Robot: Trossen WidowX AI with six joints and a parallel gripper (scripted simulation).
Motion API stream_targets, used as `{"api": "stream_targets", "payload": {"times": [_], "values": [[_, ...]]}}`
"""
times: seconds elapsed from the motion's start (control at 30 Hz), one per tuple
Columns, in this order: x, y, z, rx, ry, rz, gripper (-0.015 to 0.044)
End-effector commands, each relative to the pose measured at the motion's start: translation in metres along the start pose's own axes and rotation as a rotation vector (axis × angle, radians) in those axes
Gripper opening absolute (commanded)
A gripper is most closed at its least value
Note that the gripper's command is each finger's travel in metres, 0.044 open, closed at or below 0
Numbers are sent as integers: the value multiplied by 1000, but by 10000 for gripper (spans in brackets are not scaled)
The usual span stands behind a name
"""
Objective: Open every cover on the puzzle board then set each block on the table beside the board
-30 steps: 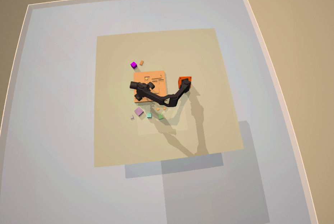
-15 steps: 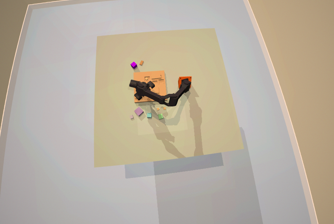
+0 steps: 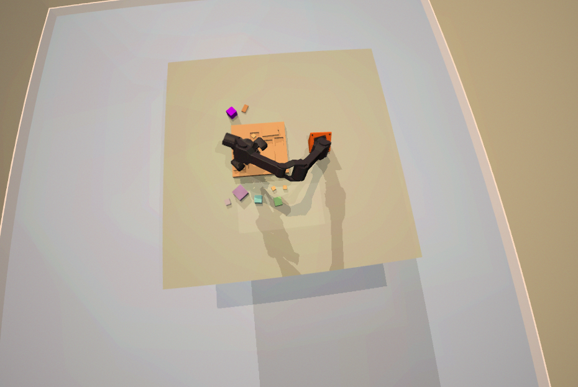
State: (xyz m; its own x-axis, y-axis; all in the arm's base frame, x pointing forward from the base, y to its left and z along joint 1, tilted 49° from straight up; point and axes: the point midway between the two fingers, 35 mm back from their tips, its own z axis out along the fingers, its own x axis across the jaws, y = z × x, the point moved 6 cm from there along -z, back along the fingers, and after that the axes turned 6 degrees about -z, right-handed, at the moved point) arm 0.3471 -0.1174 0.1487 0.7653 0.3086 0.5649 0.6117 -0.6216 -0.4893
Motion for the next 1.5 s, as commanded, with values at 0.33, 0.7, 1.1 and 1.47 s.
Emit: {"api": "stream_targets", "payload": {"times": [0.33,0.7,1.1,1.47], "values": [[-12,12,-21,-9,-8,-2,80],[-41,41,-26,-24,-18,1,80],[-78,70,-31,-34,-27,4,80],[-115,92,-35,-39,-32,6,80]]}}
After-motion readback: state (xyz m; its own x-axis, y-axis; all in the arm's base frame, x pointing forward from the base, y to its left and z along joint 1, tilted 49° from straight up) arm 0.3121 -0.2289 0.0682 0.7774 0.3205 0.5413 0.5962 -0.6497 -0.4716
